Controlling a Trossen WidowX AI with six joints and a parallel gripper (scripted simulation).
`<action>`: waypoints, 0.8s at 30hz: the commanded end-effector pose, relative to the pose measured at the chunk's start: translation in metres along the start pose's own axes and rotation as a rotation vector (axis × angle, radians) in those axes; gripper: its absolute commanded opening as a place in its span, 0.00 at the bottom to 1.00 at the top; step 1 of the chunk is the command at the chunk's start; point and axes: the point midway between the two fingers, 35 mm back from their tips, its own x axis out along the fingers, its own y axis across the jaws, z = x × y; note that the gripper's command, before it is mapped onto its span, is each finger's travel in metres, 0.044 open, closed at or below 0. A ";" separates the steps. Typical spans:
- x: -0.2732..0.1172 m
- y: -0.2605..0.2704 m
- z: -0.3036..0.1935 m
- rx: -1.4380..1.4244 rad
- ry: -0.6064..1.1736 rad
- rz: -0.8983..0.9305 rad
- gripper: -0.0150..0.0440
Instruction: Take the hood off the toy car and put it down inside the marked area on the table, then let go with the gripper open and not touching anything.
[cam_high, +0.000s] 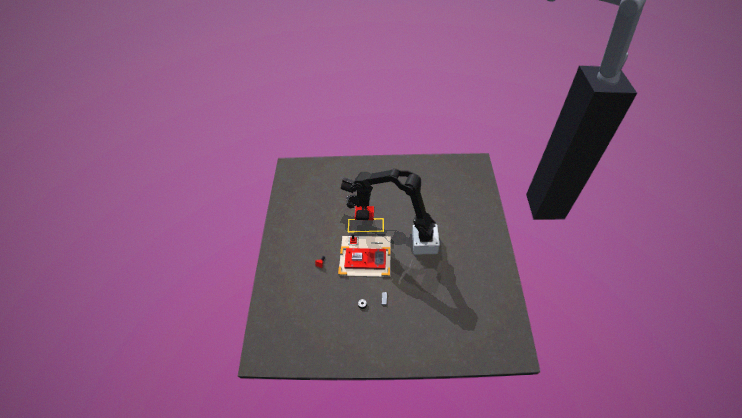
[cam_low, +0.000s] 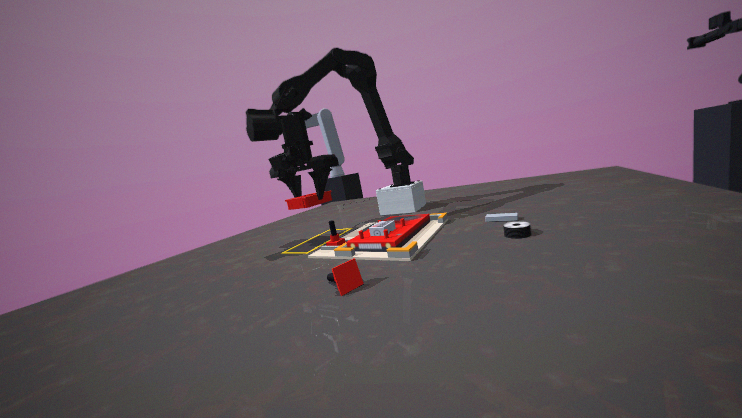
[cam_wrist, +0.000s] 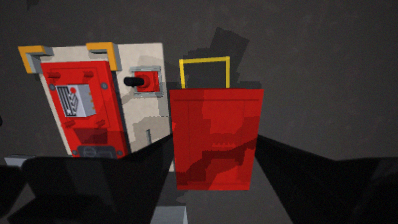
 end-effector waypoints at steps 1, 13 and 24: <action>0.005 0.000 -0.001 -0.006 0.004 0.002 0.25; 0.017 0.000 -0.001 -0.006 0.004 0.002 0.25; 0.027 0.000 0.000 -0.006 0.004 0.002 0.25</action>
